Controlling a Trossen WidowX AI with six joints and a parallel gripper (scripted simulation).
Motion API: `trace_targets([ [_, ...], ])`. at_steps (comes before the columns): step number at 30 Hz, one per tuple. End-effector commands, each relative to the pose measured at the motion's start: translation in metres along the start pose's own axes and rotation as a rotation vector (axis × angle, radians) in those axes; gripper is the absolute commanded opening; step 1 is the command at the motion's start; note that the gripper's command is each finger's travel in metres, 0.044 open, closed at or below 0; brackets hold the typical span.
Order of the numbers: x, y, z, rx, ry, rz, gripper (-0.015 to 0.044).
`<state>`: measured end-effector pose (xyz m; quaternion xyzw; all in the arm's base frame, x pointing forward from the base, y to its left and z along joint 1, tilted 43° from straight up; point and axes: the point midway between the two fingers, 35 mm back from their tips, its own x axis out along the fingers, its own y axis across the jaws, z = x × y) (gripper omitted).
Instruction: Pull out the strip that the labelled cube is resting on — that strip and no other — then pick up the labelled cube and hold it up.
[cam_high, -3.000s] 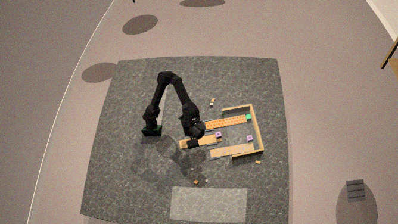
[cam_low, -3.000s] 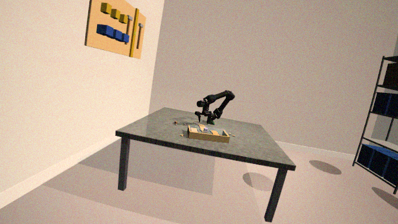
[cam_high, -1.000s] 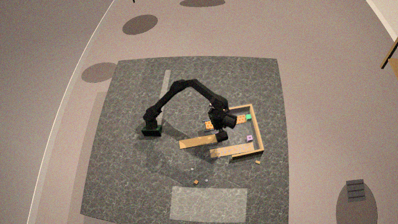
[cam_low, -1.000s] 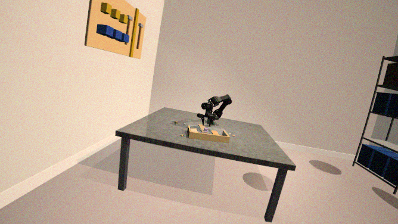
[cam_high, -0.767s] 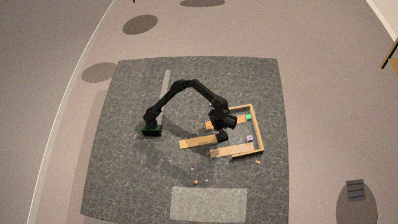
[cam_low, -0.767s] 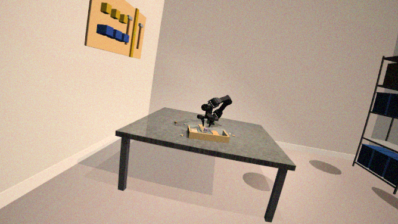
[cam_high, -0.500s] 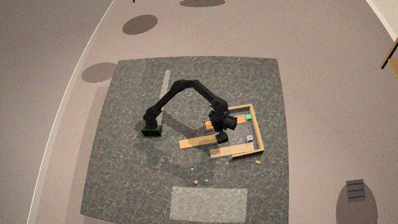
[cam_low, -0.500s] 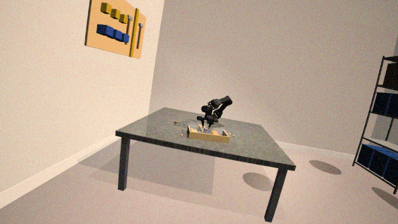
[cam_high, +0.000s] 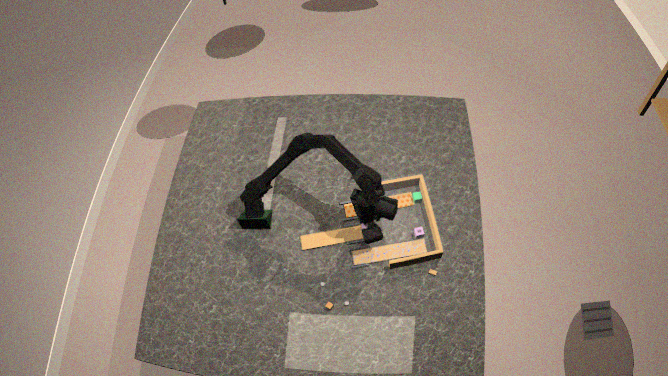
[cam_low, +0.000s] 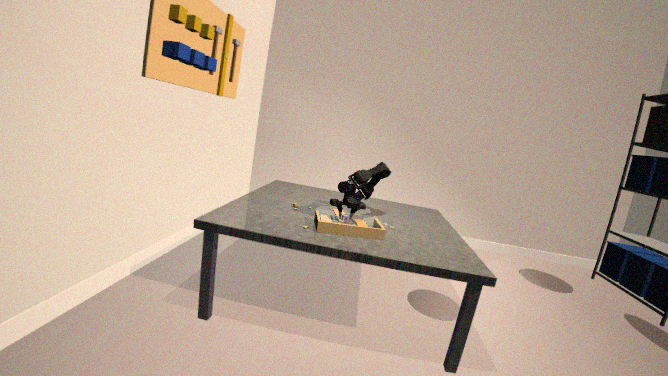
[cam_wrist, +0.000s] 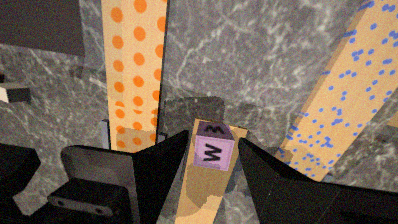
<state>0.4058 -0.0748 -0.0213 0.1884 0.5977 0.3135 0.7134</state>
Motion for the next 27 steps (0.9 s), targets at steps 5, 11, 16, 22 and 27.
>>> trace_targets([
  [5, 0.001, 0.000, 0.000, 0.001, 0.000, 0.000, 0.0171],
  [11, 0.001, 0.000, 0.000, 0.001, 0.000, 0.000, 0.0112],
  [16, 0.000, 0.000, -0.001, 0.001, 0.000, 0.000, 0.0020],
  [22, -0.019, 0.008, -0.023, 0.005, 0.002, 0.001, 0.0000],
  [27, -0.035, 0.017, -0.045, 0.008, 0.003, 0.004, 0.0000],
])
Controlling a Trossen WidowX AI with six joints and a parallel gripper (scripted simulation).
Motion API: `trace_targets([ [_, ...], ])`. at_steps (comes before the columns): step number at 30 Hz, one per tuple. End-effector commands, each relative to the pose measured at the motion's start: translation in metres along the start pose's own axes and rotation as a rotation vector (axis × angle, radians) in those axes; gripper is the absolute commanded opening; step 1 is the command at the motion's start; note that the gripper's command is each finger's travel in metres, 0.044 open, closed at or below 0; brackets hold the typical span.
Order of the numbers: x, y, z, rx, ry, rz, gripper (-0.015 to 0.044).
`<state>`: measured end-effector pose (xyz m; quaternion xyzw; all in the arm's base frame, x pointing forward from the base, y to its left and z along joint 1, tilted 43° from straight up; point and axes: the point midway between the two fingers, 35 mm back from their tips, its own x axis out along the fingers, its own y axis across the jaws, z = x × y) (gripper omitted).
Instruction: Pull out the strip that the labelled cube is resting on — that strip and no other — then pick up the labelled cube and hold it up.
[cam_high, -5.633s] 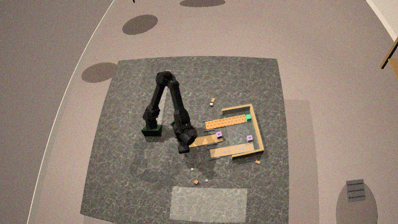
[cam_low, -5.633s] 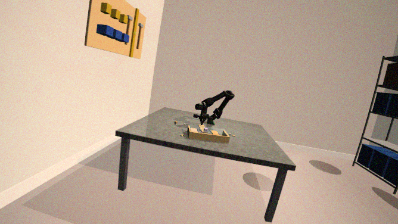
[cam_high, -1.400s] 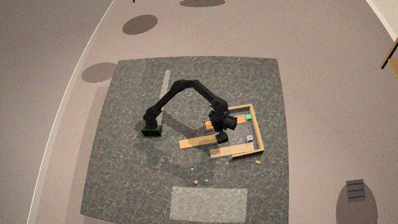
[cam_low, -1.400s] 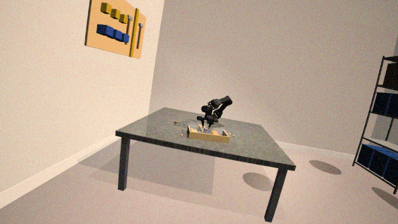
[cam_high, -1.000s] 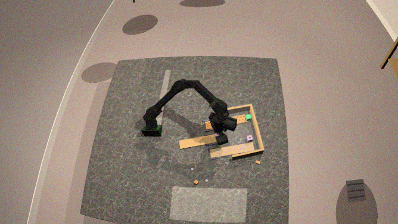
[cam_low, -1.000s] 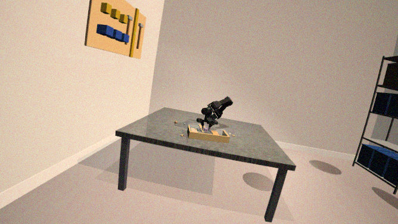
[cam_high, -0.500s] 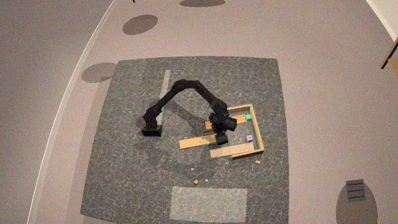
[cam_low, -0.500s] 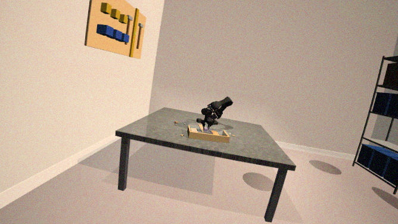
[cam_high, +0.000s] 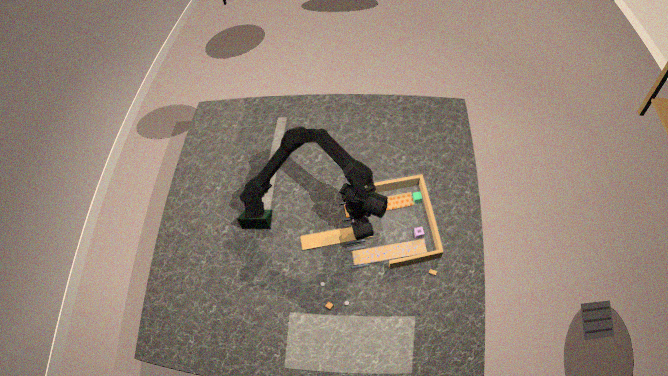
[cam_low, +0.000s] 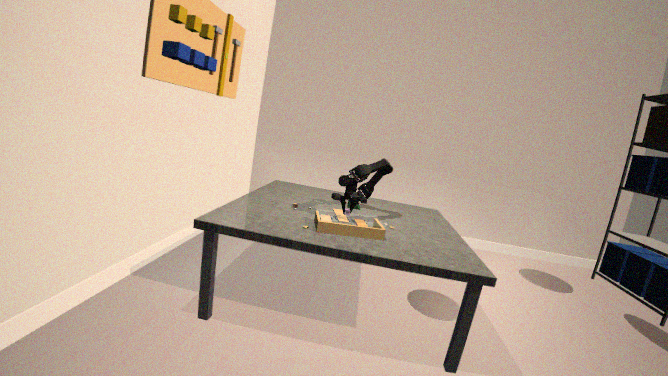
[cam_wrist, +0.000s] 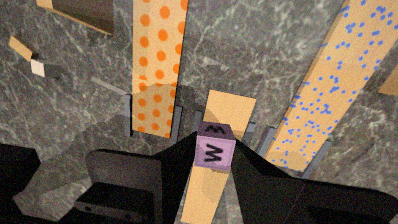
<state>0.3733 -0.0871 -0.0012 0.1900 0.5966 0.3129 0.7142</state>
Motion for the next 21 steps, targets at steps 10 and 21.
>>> trace_targets([
  [10, -0.017, 0.012, -0.032, 0.008, 0.007, 0.005, 0.0000],
  [21, -0.017, 0.027, -0.069, 0.010, 0.009, 0.005, 0.0000],
])
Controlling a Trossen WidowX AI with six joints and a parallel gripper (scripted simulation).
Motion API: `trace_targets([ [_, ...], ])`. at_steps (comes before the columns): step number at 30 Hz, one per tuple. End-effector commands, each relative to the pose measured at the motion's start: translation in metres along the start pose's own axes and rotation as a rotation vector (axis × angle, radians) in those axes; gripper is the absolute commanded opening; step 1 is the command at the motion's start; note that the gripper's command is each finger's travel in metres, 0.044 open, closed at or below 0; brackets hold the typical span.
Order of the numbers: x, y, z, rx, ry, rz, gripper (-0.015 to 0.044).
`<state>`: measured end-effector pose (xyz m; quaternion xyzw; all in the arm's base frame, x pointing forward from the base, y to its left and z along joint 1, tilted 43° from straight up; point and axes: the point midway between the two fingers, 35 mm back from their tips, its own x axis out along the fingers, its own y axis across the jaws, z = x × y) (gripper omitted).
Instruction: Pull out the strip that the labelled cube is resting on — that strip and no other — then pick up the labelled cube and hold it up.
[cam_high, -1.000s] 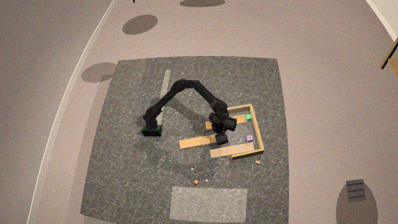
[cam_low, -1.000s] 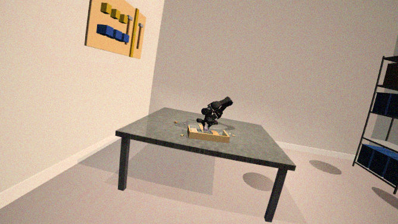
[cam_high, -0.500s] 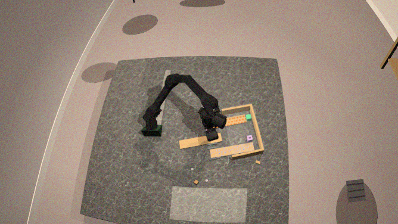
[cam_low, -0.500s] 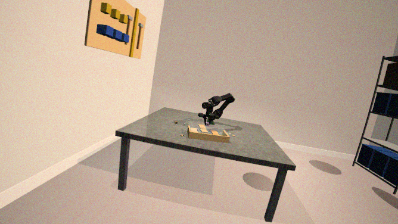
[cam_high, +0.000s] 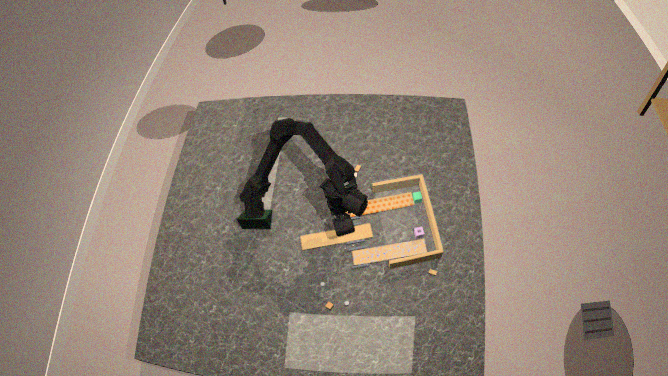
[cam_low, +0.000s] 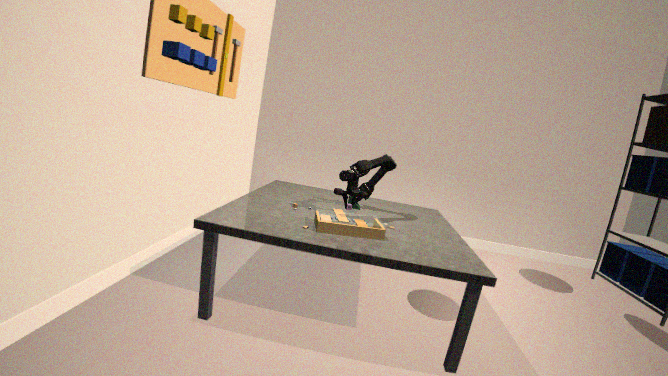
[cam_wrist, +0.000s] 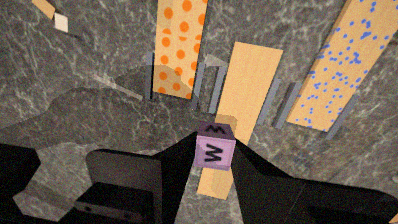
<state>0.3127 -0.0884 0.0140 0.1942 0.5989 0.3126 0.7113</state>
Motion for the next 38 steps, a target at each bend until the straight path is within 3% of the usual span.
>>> trace_targets([
  [1, 0.001, 0.006, -0.016, 0.001, 0.005, 0.000, 0.0000],
  [13, -0.034, 0.006, -0.018, 0.001, 0.006, -0.001, 0.0000],
  [38, -0.035, 0.006, -0.018, 0.001, 0.006, -0.001, 0.0000],
])
